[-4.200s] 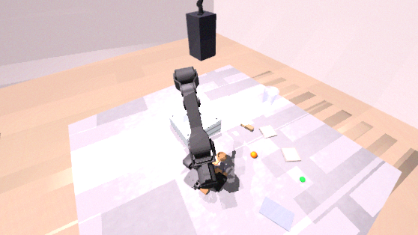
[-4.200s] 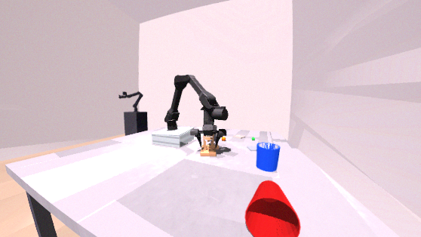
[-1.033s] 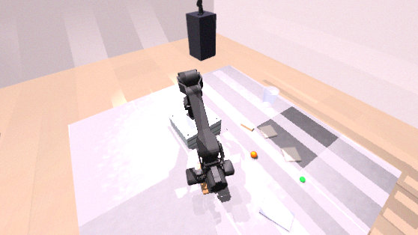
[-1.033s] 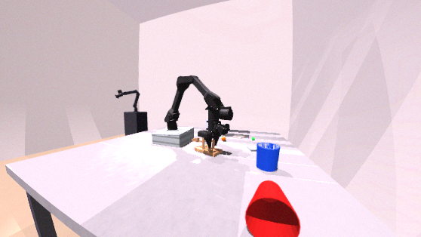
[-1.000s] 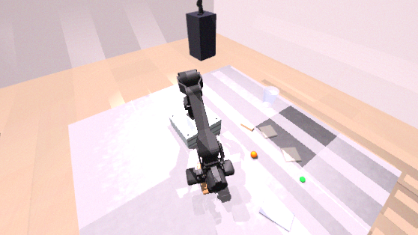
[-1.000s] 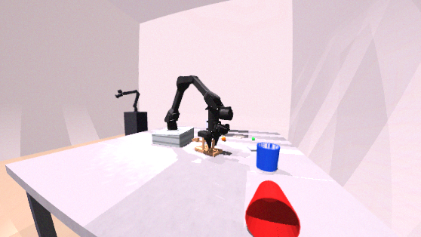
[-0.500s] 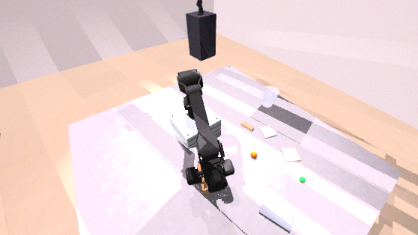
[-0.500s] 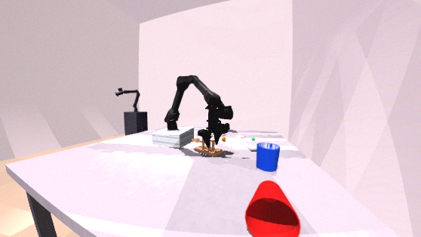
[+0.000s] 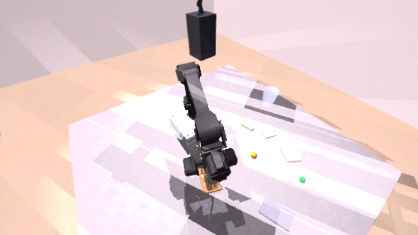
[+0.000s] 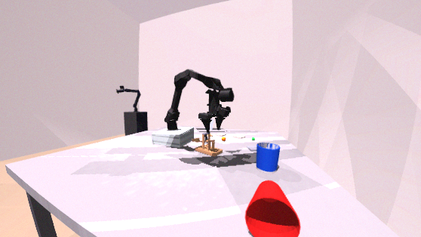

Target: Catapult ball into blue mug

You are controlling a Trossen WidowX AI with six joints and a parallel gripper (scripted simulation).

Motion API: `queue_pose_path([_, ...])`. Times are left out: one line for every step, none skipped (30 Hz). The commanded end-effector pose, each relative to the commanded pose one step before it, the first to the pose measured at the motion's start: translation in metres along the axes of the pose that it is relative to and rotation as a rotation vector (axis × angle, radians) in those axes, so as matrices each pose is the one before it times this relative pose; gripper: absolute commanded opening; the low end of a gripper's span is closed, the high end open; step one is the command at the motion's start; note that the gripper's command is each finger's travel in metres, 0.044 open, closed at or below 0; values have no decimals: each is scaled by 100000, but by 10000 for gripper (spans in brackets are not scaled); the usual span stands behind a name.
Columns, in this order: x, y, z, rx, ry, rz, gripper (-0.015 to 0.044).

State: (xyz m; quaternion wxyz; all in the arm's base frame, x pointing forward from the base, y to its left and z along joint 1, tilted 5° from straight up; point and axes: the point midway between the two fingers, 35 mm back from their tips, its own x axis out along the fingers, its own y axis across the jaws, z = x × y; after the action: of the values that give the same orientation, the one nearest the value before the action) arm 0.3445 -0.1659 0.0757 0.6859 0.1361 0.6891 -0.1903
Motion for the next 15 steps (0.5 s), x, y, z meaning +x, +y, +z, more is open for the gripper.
queue_pose_path([-625,19,-554,-316,790,266,440])
queue_pose_path([264,-4,21,0,-2,-2,440])
queue_pose_path([790,-13,48,0,-4,-7,440])
queue_pose_path([1312,-25,34,0,-1,-13,440])
queue_pose_path([1303,-28,-23,0,5,-13,440])
queue_pose_path([777,-18,-41,0,6,-8,440])
queue_pose_path([258,-6,-18,0,3,-3,440])
queue_pose_path([0,0,0,0,0,0,440])
queue_pose_path([0,0,0,0,0,0,440])
queue_pose_path([0,0,0,0,0,0,440])
queue_pose_path([0,0,0,0,0,0,440])
queue_pose_path([27,1,2,0,0,0,440])
queue_pose_path([80,2,6,0,0,0,440])
queue_pose_path([105,2,7,0,0,-1,440])
queue_pose_path([155,3,10,0,0,-1,440])
